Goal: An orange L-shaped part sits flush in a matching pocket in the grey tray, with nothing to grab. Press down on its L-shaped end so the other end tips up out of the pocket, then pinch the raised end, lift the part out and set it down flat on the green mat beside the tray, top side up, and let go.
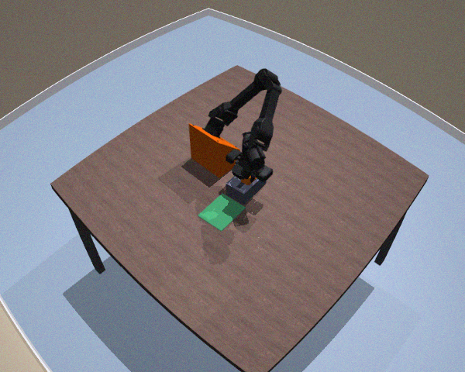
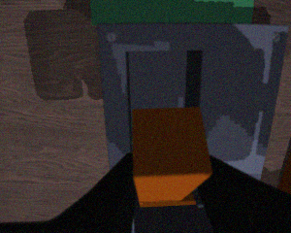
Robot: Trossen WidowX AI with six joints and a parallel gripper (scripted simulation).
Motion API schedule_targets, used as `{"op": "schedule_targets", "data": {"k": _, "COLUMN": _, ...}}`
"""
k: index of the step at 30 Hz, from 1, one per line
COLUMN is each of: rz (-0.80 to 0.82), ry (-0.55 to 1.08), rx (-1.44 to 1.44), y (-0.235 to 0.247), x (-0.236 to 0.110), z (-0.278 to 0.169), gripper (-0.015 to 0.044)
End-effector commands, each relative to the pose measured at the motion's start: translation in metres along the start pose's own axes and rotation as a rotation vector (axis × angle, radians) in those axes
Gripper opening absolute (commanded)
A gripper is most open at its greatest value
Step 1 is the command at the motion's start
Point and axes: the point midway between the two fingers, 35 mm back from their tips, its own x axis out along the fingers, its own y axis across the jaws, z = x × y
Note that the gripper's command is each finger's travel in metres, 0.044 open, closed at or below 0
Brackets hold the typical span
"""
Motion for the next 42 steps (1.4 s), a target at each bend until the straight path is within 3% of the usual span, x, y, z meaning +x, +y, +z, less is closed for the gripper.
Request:
{"op": "schedule_targets", "data": {"k": 1, "rz": 0.002, "ry": -0.001, "rx": -0.002, "y": 0.0, "x": -0.001, "z": 0.0, "gripper": 0.0109}}
{"op": "schedule_targets", "data": {"k": 5, "rz": 0.002, "ry": -0.001, "rx": -0.002, "y": 0.0, "x": -0.001, "z": 0.0, "gripper": 0.0082}}
{"op": "schedule_targets", "data": {"k": 9, "rz": 0.002, "ry": -0.001, "rx": -0.002, "y": 0.0, "x": -0.001, "z": 0.0, "gripper": 0.0}}
{"op": "schedule_targets", "data": {"k": 42, "rz": 0.002, "ry": 0.003, "rx": 0.007, "y": 0.0, "x": -0.043, "z": 0.001, "gripper": 0.0}}
